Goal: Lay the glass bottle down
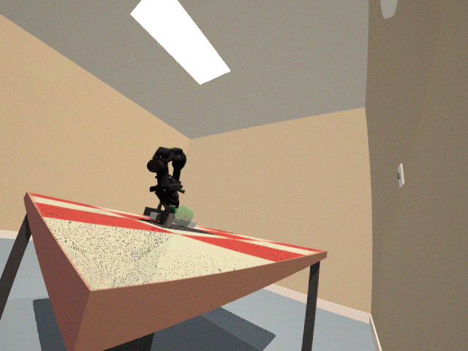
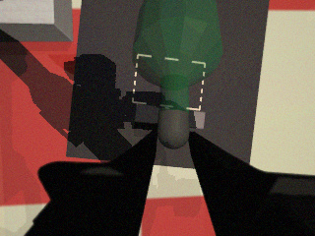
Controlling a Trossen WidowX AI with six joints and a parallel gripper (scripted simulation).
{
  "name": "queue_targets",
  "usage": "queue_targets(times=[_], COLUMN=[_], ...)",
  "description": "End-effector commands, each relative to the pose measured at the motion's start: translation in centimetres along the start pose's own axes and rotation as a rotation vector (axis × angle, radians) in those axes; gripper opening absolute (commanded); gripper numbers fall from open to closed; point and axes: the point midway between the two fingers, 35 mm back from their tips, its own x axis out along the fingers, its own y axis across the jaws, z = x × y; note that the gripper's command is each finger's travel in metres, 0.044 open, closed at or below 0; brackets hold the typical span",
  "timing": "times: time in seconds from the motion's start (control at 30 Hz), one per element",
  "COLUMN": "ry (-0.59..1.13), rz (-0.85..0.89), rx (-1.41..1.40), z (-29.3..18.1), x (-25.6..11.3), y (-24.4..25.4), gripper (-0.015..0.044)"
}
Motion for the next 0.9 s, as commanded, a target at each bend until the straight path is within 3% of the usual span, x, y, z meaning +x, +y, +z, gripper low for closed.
queue_targets(times=[0.0,0.87], ry=[-0.001,0.004], rz=[0.002,-0.009], rx=[-0.002,0.01], z=[-0.3,-1.6], x=[0.3,1.2], y=[0.0,0.2], gripper=[0.0121,0.0121])
